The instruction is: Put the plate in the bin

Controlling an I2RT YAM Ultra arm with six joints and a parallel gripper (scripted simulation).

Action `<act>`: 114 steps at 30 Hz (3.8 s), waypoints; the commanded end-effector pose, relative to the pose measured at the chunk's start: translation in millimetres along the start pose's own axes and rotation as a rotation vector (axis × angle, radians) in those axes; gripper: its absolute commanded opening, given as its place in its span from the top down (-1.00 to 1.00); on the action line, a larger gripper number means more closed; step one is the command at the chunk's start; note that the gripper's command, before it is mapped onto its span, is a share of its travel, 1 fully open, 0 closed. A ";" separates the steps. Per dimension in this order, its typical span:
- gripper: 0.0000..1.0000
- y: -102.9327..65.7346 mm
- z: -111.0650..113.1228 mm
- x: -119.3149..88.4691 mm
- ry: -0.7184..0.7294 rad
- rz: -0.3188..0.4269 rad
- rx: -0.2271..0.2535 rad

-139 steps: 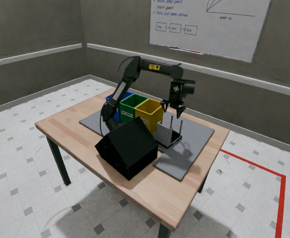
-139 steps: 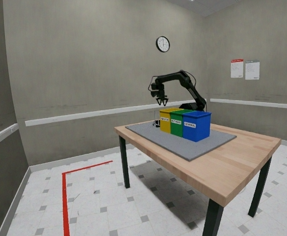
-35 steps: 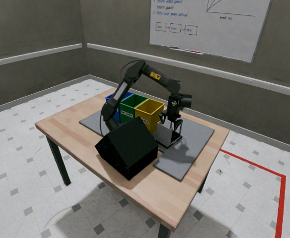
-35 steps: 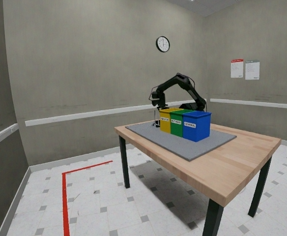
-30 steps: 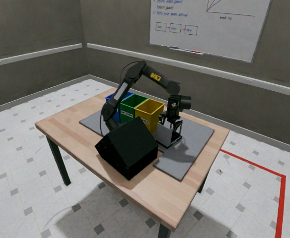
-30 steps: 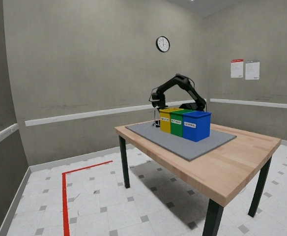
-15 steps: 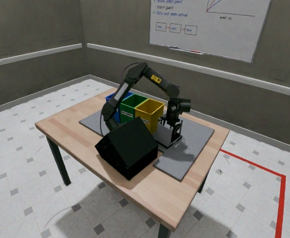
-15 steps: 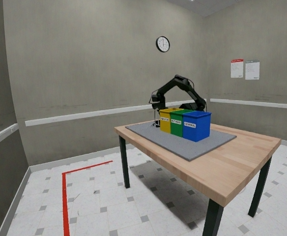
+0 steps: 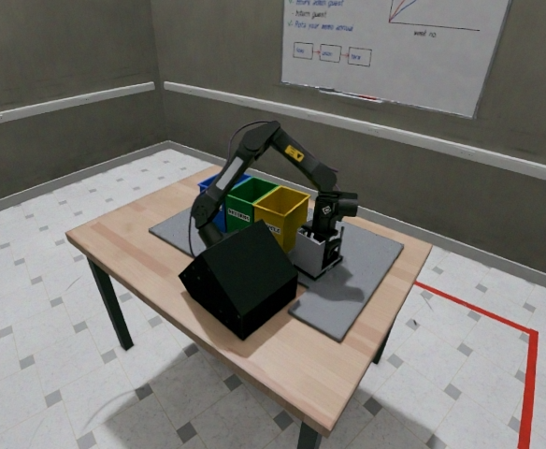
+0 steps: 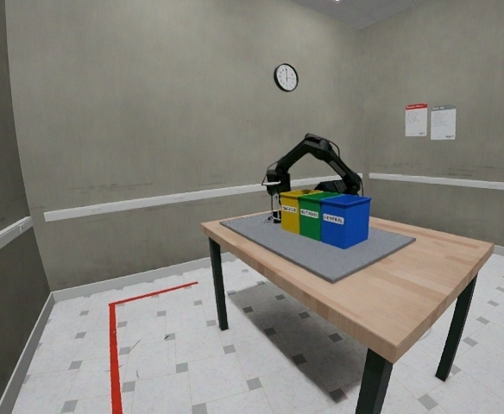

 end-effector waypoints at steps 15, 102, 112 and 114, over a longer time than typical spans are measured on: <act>-1.00 17.1 -3.4 3.2 0.007 -0.052 -0.009; 1.00 -25.6 -4.7 11.8 -0.024 -0.056 -0.037; 1.00 -42.6 -4.4 10.5 -0.024 -0.055 -0.038; 1.00 -42.6 -4.4 10.5 -0.024 -0.055 -0.038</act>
Point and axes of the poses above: the point where the finger pads meet when closed, its own y axis out along the fingers, its own z axis across the jaws, x = y × z, the point moved 5 cm from there along -y, back along the fingers, and after that the axes turned 4 degrees about -y, right-handed, at the moved point
